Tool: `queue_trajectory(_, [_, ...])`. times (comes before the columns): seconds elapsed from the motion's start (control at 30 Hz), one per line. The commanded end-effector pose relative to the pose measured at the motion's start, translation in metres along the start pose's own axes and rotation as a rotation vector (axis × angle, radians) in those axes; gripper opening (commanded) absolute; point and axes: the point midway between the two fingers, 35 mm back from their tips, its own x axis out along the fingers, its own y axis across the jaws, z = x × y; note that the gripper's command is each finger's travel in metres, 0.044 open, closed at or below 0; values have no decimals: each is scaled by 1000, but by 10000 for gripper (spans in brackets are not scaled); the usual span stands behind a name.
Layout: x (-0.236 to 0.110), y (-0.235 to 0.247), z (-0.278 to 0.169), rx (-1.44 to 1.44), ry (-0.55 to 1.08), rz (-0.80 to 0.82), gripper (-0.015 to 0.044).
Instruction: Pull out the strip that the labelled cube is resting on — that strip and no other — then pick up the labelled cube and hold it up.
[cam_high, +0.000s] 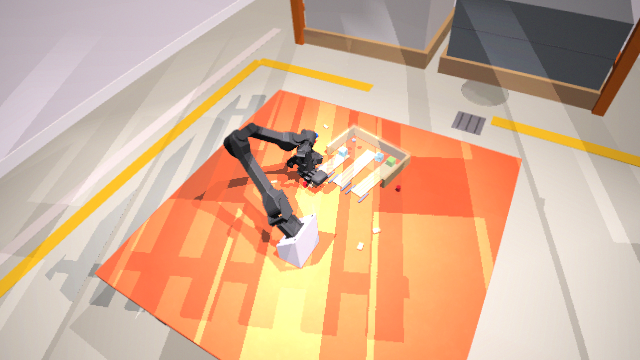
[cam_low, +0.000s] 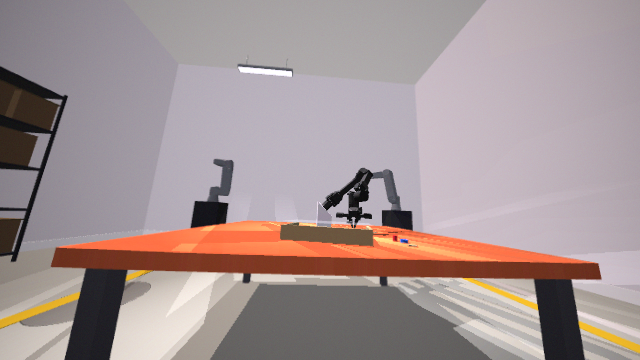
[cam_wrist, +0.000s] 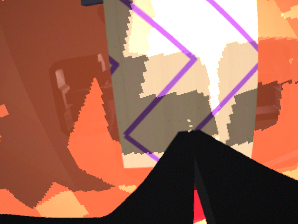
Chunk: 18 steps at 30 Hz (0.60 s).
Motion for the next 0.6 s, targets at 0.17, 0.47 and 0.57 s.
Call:
queue_trajectory(0.17, [5,-1,-22,8,29,-4,0])
queue_trajectory(0.47, [6,-1,-35,8,29,-4,0])
queue_trajectory(0.57, [5,-1,-39,8,30,-4,0])
